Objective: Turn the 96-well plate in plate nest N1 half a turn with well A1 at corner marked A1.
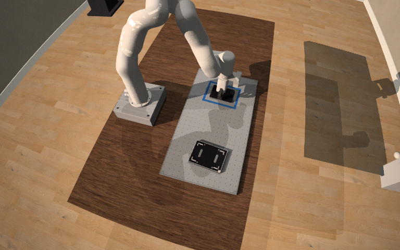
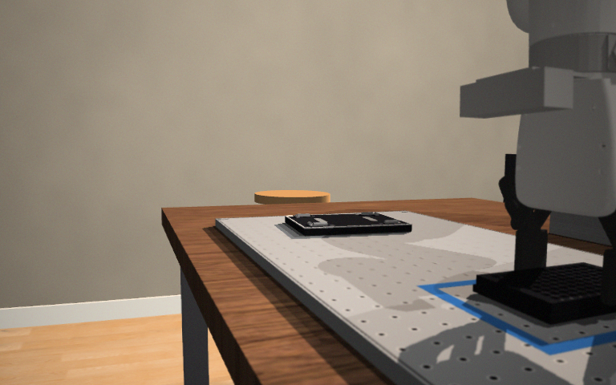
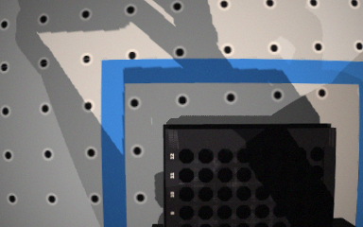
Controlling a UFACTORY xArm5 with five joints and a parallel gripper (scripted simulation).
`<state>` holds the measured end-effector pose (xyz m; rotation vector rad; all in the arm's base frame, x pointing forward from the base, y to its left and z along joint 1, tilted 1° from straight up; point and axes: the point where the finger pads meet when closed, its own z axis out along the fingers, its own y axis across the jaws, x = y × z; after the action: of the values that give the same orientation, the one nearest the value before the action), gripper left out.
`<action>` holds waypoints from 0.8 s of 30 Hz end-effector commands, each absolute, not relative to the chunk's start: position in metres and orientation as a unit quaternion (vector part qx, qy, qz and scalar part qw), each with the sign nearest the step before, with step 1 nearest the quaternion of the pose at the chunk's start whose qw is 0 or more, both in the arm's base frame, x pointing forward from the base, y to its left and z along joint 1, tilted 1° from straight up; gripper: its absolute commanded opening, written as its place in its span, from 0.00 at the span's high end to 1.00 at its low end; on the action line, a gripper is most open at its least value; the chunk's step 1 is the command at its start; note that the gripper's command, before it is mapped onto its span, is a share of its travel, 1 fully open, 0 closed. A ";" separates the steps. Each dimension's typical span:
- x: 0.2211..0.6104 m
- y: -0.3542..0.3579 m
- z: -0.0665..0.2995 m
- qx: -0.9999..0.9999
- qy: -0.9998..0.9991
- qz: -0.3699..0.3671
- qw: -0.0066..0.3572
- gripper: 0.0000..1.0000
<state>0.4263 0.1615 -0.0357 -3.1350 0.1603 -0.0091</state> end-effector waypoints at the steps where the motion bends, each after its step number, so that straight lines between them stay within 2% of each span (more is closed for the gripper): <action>1: 0.428 0.162 -0.035 -0.999 0.051 -0.008 -0.005 1.00; 9: 0.428 0.162 -0.036 -0.999 0.051 -0.008 -0.005 1.00; 10: 0.428 0.162 -0.037 -0.999 0.051 -0.008 -0.005 0.00; 24: 0.428 0.162 -0.037 -0.999 0.051 -0.008 -0.005 0.00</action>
<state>0.4264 0.1615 -0.0378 -3.1349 0.1603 -0.0095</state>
